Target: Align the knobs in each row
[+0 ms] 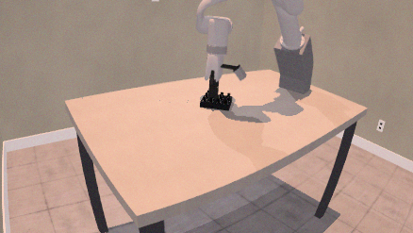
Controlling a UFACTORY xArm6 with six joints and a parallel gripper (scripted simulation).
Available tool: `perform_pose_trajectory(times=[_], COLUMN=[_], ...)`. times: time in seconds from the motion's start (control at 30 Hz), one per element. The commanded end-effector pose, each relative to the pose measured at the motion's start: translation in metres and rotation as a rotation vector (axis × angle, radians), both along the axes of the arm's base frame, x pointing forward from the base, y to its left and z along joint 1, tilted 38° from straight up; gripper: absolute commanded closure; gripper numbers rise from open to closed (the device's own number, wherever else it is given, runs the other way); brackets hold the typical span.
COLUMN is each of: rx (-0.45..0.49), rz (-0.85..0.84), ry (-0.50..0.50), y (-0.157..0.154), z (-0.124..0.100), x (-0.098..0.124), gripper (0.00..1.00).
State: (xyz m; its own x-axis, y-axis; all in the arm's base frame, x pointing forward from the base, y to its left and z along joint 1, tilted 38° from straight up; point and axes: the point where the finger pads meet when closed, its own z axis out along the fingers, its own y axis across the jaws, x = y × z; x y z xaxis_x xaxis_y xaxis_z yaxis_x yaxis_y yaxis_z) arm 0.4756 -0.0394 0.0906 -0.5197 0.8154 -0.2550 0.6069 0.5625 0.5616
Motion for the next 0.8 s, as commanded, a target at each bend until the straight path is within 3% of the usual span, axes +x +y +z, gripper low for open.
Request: perform_pose_trajectory(times=[0.0,0.77], rx=[0.000,-0.010], rz=[0.000,0.012], ry=[-0.002,-0.004], y=[-0.0003,-0.0003], z=[0.0008,0.0008], x=[0.0004,0.0004], gripper=[0.92,0.92])
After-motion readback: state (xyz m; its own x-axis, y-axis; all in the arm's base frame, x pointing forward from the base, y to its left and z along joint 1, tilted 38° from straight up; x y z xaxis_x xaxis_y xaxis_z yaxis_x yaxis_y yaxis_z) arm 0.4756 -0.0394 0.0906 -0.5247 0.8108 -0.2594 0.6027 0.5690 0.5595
